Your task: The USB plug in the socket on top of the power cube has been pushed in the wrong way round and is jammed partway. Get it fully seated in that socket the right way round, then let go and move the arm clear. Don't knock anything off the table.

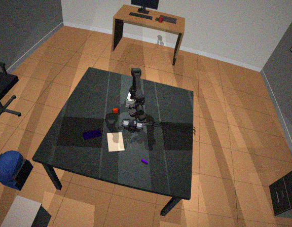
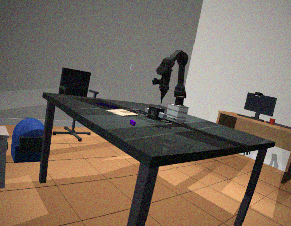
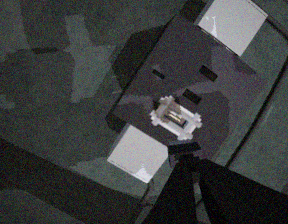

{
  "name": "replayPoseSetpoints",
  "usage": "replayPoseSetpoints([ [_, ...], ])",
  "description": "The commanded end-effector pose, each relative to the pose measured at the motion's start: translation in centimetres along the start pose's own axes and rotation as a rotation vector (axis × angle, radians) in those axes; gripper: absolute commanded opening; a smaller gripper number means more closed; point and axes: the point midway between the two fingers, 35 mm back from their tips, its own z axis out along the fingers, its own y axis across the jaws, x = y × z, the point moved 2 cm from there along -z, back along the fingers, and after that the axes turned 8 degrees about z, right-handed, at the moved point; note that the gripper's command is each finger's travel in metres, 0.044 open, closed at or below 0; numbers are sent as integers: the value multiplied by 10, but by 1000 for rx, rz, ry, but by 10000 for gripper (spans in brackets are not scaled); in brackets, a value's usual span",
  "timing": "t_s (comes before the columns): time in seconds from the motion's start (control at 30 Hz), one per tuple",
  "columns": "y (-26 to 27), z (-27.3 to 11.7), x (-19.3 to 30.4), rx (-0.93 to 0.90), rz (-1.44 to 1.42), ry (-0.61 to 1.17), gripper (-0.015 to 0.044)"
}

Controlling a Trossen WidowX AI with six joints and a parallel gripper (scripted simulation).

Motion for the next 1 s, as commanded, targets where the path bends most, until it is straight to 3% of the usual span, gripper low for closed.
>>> replayPoseSetpoints([
  [0.0,0,0,0,0,109,0,0],
  [0.6,0,0,0,0,576,0,0],
  [0.97,0,0,0,0,594,0,0],
])
